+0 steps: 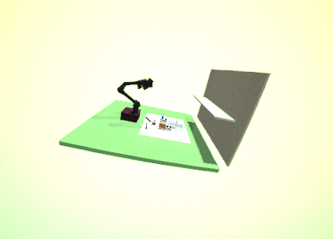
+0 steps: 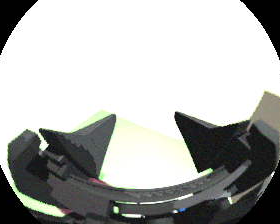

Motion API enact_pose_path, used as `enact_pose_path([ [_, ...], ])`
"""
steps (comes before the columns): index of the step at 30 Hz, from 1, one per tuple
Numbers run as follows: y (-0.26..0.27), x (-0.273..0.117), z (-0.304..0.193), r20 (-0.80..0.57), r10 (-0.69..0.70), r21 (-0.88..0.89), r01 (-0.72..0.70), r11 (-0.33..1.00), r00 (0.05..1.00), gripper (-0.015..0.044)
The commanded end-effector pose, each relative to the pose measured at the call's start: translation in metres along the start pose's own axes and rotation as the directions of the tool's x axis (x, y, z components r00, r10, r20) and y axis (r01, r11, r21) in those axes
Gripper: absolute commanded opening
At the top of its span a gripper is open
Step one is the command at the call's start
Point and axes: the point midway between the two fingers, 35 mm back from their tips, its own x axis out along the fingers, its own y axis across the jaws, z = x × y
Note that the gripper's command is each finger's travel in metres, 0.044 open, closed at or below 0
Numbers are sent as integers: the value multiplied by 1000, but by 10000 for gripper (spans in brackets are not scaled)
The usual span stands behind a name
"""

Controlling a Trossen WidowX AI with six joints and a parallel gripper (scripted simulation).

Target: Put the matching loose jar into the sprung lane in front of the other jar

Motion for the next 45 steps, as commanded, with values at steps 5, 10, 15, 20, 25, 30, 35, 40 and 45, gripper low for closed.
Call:
enact_pose_path([
  [5,-43,-6,-43,-182,-139,215,177,961,973,440],
  [10,-88,-33,-111,-458,-249,434,459,775,854,440],
  [15,-109,-76,-180,-708,-238,510,715,479,665,440],
  [20,-106,-128,-243,-888,-114,428,892,145,445,440],
  [25,-85,-192,-294,-971,90,209,967,-144,223,440],
  [30,-59,-234,-321,-960,264,17,959,-284,95,440],
  [35,-61,-225,-321,-960,264,17,959,-284,96,440],
  [40,-56,-224,-342,-960,264,17,959,-284,96,440],
  [45,-54,-223,-351,-960,264,17,959,-284,96,440],
])
